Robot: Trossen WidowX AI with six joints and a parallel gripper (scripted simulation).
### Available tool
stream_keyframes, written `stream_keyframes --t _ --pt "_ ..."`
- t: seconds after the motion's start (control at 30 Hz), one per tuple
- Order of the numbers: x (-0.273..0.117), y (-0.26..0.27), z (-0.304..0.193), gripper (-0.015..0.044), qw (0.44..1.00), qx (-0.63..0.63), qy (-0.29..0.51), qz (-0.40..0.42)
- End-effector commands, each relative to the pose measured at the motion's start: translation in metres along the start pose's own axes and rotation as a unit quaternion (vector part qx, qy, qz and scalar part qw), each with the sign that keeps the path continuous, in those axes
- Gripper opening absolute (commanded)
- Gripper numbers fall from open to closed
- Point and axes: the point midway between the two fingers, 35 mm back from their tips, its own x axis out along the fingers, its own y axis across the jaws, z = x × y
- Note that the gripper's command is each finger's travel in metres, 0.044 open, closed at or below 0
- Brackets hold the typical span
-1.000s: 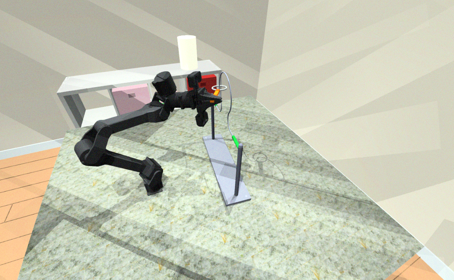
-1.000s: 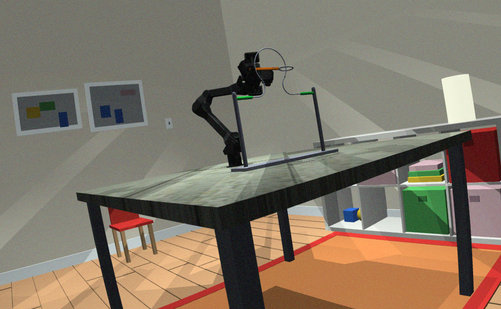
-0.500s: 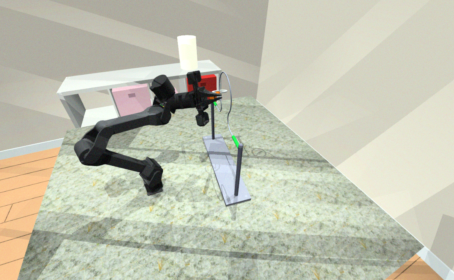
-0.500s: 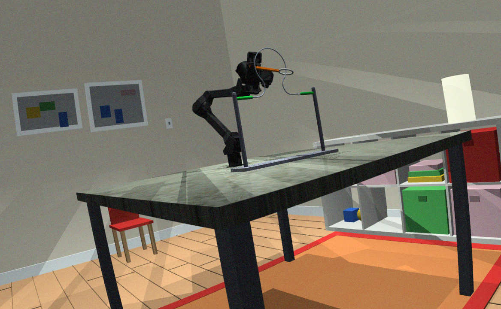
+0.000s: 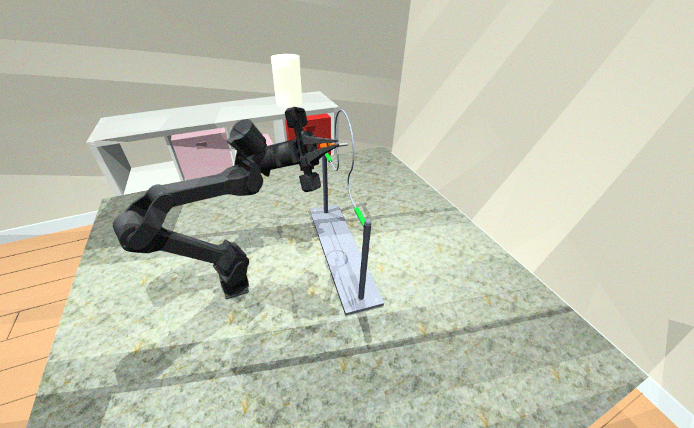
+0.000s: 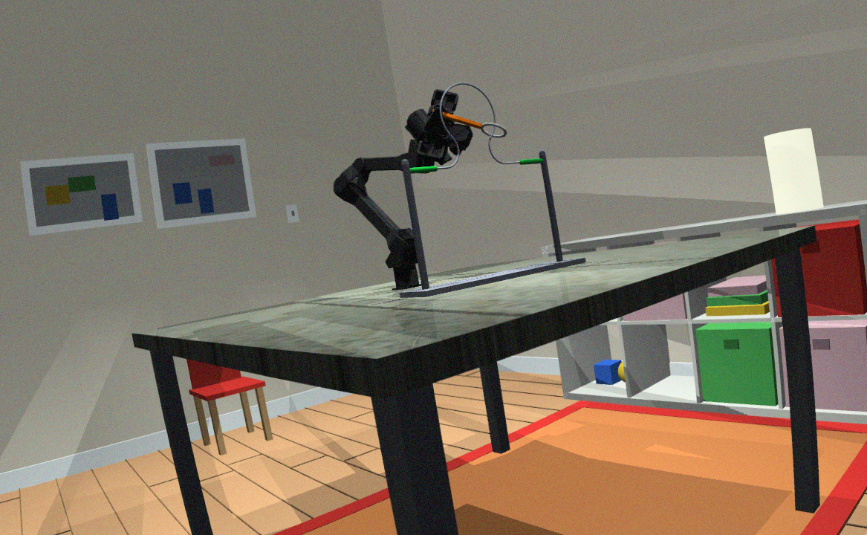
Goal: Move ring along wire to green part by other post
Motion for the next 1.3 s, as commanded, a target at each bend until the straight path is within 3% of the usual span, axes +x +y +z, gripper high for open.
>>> stream_keyframes --t 0.0,0.67,1.27 --pt "0.0 -0.002 0.0 -0.015 1.0 -0.014 -0.001 -0.011" --pt "-0.006 0.015 -0.003 -0.015 1.0 -0.018 0.023 -0.01" --pt "-0.019 0.072 0.001 -0.015 0.987 0.12 0.055 0.09"
